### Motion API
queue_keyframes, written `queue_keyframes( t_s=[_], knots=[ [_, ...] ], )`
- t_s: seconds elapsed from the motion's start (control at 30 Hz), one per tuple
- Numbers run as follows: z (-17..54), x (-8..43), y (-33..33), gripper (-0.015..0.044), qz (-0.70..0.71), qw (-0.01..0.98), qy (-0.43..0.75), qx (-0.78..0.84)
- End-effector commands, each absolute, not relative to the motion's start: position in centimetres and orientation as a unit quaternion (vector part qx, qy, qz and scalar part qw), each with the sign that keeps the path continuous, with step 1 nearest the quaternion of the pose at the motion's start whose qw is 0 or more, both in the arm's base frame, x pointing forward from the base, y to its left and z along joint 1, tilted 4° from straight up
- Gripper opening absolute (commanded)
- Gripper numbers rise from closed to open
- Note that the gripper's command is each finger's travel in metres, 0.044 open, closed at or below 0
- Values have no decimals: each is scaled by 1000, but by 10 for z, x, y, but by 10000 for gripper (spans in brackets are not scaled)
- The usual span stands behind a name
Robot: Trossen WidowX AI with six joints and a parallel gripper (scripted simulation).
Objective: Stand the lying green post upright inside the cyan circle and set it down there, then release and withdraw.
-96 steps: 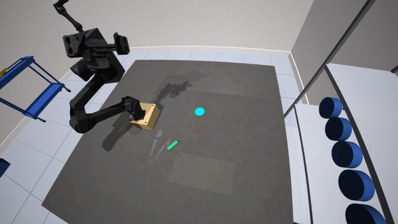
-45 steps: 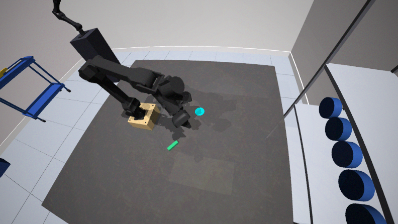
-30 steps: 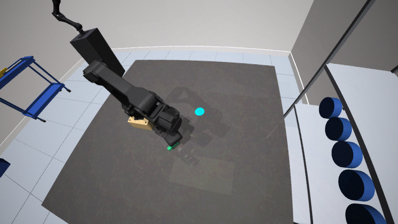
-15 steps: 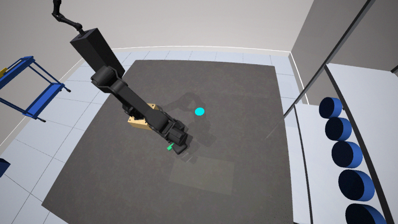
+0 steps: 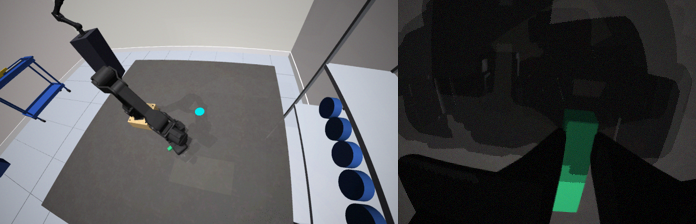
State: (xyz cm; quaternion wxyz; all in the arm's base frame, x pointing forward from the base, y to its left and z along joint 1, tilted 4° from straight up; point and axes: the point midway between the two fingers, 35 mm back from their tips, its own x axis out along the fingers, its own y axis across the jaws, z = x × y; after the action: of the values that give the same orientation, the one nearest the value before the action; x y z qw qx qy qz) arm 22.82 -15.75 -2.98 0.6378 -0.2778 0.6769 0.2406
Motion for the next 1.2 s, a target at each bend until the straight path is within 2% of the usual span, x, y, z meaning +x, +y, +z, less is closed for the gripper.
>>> queue_keyframes(
  t_s=[0.0, 1.17],
  knots=[
    [-29, 226, -156, 23, 233, 639, 680, -274],
    [72, 233, -151, 23, 241, 639, 677, -276]
  ],
)
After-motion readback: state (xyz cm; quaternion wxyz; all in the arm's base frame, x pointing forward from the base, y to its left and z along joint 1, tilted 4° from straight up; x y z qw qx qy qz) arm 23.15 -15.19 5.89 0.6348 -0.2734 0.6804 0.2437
